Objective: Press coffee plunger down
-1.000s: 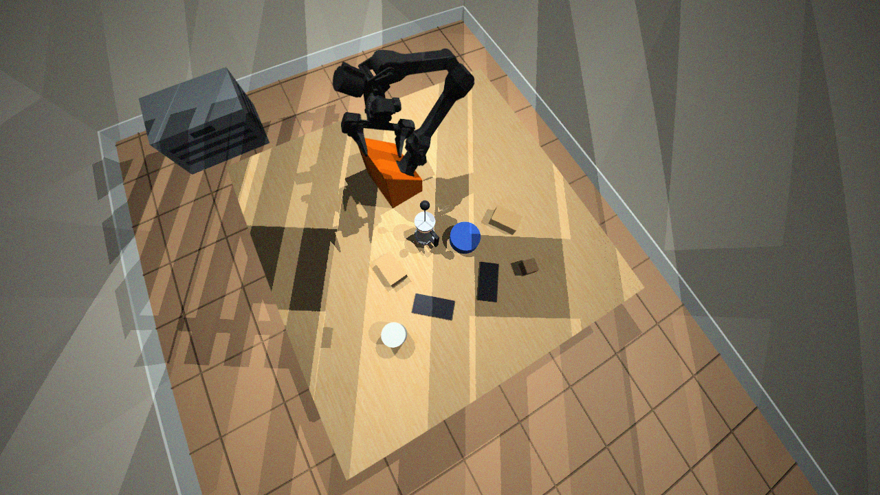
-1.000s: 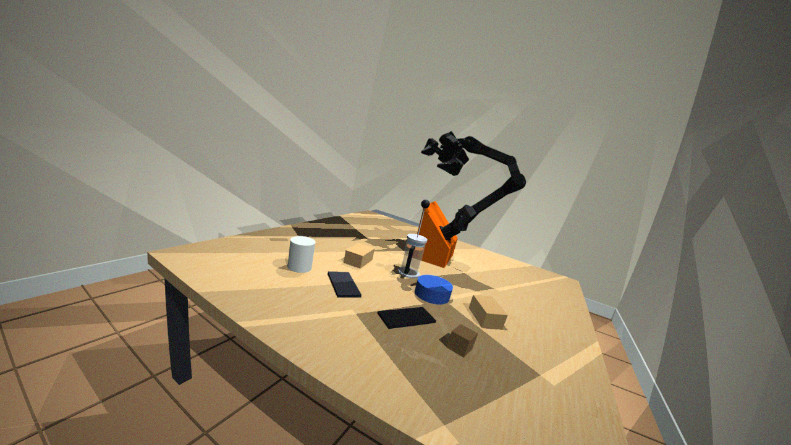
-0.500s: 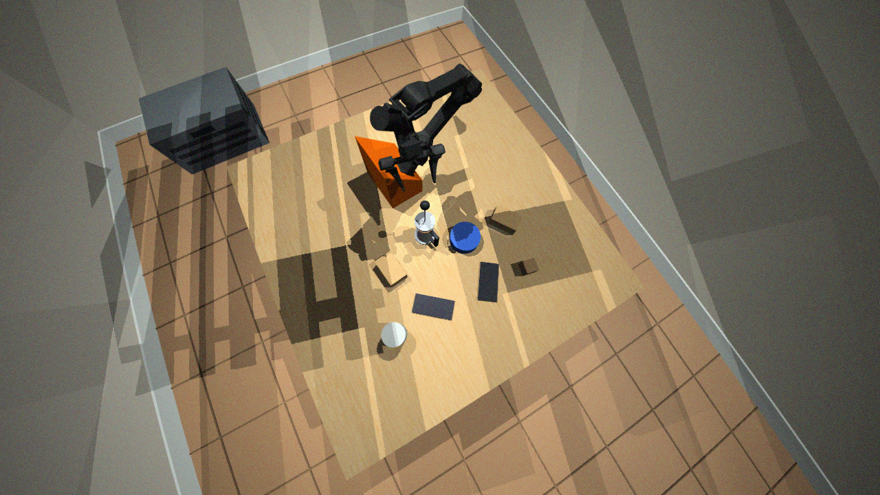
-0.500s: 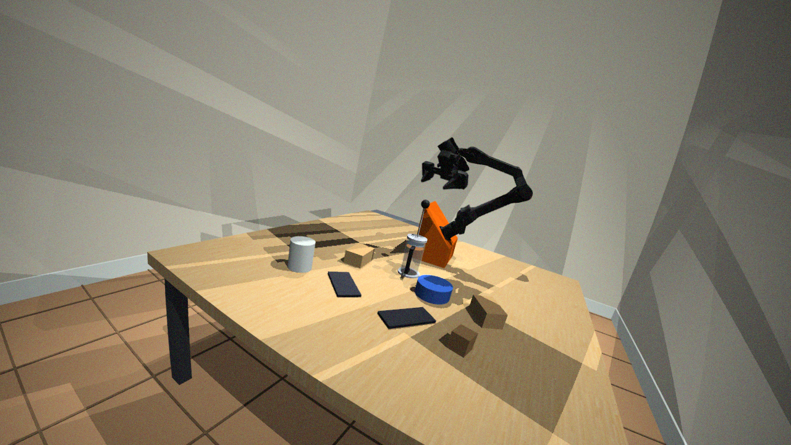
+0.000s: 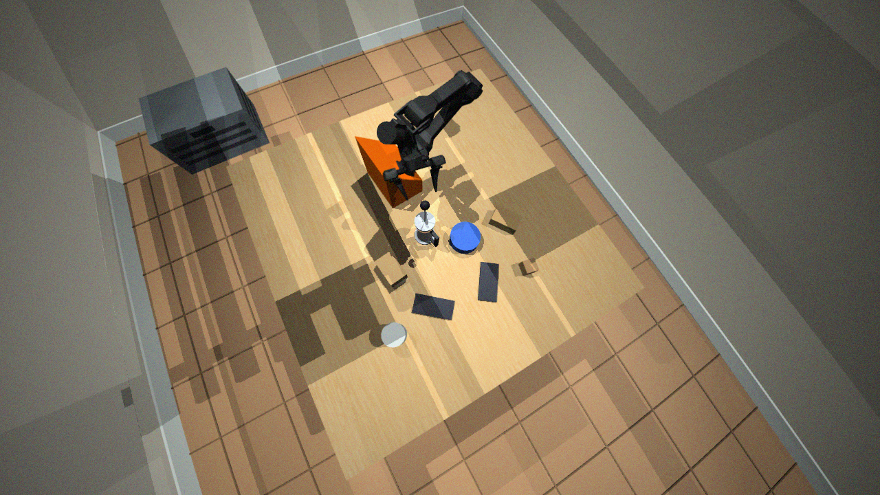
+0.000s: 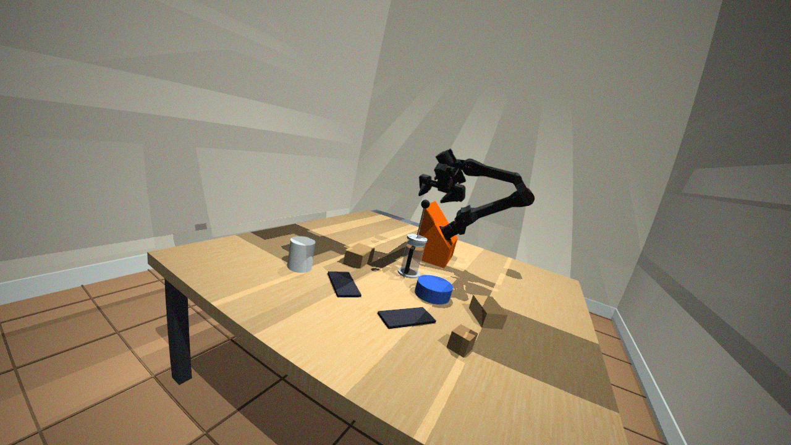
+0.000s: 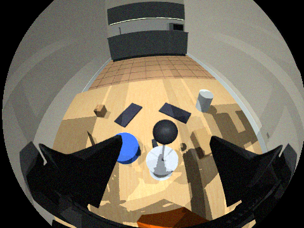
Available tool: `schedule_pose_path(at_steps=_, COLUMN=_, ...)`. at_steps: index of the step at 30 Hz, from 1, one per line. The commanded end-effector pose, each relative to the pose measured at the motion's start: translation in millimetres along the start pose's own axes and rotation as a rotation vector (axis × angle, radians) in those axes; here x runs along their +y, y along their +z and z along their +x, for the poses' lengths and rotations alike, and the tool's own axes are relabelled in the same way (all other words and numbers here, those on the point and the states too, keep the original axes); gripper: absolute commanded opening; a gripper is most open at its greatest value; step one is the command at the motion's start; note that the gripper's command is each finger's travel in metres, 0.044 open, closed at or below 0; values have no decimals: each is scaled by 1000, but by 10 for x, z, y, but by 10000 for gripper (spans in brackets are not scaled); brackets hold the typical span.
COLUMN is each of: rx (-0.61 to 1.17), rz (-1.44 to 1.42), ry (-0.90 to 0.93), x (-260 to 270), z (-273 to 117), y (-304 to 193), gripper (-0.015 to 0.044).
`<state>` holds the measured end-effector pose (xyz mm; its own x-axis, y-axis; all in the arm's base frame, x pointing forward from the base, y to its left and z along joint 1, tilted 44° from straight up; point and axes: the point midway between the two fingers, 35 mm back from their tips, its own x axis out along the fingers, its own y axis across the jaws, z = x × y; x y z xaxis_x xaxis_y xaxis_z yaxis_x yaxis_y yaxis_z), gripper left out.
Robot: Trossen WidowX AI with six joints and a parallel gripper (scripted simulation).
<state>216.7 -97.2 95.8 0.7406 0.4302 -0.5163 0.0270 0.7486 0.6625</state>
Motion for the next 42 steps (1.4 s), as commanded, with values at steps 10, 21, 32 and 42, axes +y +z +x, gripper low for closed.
schedule_pose_path(at_steps=10, rx=4, rz=0, ry=-3, x=-3, z=209, y=-14, gripper=440)
schedule_pose_path(at_steps=21, rx=-1, rz=0, ry=3, x=20, z=354, y=-13, gripper=440)
schedule_pose_path(at_steps=32, rx=-1, rz=0, ry=3, x=20, z=354, y=-13, gripper=151)
schedule_pose_path(at_steps=42, rx=-1, rz=0, ry=3, x=20, z=354, y=-13, gripper=129)
